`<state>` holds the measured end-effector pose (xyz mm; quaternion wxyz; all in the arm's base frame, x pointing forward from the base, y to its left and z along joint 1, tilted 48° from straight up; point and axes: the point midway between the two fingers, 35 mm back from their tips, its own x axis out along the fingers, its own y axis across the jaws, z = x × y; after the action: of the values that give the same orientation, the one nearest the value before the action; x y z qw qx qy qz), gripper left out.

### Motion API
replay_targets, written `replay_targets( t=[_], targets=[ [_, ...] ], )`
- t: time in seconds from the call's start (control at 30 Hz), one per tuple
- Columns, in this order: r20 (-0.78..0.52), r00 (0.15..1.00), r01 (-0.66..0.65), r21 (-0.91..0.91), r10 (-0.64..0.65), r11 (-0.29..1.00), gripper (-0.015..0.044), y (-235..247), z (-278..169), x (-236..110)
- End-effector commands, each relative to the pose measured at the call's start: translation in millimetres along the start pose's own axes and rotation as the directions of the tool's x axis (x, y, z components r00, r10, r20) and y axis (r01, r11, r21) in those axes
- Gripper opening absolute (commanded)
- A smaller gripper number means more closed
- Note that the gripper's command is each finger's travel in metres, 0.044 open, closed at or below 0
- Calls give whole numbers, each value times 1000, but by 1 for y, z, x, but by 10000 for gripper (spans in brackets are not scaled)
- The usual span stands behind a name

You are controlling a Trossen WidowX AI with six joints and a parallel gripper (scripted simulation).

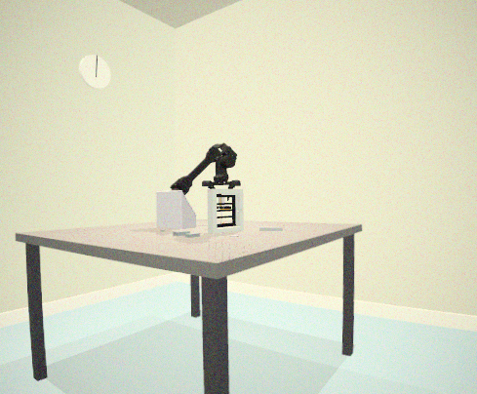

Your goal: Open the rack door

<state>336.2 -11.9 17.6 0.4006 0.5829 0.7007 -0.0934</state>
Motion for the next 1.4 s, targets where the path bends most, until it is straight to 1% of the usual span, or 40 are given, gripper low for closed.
replay_targets(
  t=[0.0,0.2,0.4,0.47,0.7,0.97,1.27,1.37],
  targets=[
    [1,1000,1,223,-2,975,290,0,0,0],
    [1,1000,1,499,-1,867,290,0,0,0],
    [1,1000,0,725,-1,689,290,0,0,0],
    [1,1000,0,747,-1,665,290,0,0,0],
    [1,1000,0,747,-1,665,290,0,0,0],
    [1,1000,0,747,-1,665,80,0,0,0],
    [1,1000,0,747,-1,665,20,0,0,0],
    [1,1000,0,747,-1,665,19,0,0,0]
  ],
)
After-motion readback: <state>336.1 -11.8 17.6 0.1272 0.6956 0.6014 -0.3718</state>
